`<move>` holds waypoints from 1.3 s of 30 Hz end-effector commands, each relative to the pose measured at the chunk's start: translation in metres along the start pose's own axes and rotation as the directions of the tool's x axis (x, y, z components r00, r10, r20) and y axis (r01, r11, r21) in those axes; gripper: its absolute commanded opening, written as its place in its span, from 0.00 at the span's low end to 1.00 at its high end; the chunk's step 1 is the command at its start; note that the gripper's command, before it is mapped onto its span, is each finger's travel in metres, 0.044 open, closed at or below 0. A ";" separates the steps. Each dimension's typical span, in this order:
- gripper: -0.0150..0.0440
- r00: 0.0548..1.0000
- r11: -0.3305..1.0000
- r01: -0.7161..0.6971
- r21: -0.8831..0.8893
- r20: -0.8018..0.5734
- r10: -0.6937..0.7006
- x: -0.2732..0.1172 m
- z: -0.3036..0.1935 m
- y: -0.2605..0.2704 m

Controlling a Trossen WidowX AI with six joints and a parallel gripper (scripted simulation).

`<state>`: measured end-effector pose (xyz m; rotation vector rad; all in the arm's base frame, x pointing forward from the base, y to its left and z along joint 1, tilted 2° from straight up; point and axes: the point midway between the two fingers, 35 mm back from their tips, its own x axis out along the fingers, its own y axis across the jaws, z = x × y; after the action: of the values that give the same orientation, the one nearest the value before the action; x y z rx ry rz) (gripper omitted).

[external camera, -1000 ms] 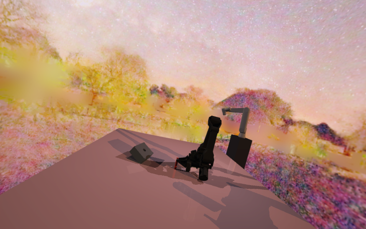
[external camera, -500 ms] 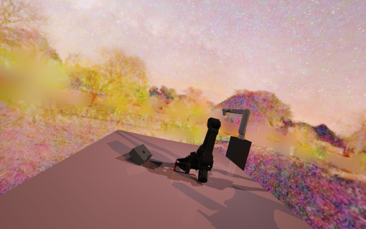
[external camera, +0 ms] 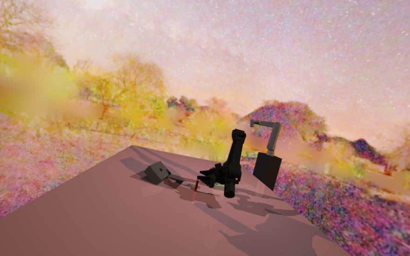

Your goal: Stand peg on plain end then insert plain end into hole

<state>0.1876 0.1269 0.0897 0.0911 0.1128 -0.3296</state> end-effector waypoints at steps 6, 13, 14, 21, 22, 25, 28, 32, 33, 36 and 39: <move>1.00 1.000 1.000 -0.002 0.014 -0.001 0.002 -0.010 0.107 -0.007; 1.00 1.000 1.000 0.014 0.005 -0.015 -0.014 -0.009 0.114 -0.012; 1.00 0.999 0.999 0.034 -0.005 -0.033 -0.034 -0.008 0.112 -0.013; 1.00 0.964 0.981 0.171 -0.096 -0.188 -0.187 0.004 0.097 -0.027; 1.00 0.955 0.976 0.187 -0.110 -0.212 -0.207 0.005 0.094 -0.029; 1.00 0.922 0.962 0.228 -0.151 -0.284 -0.264 0.008 0.087 -0.034; 1.00 0.881 0.947 0.259 -0.190 -0.356 -0.312 0.010 0.080 -0.038; 1.00 0.815 0.930 0.283 -0.237 -0.452 -0.363 0.012 0.071 -0.043; 1.00 0.796 0.926 0.286 -0.248 -0.477 -0.374 0.013 0.069 -0.044; 1.00 0.734 0.916 0.289 -0.277 -0.550 -0.398 0.013 0.062 -0.046; 1.00 0.669 0.912 0.283 -0.298 -0.620 -0.410 0.014 0.056 -0.046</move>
<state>0.1903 0.0713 0.1457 0.0001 0.8150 -0.6629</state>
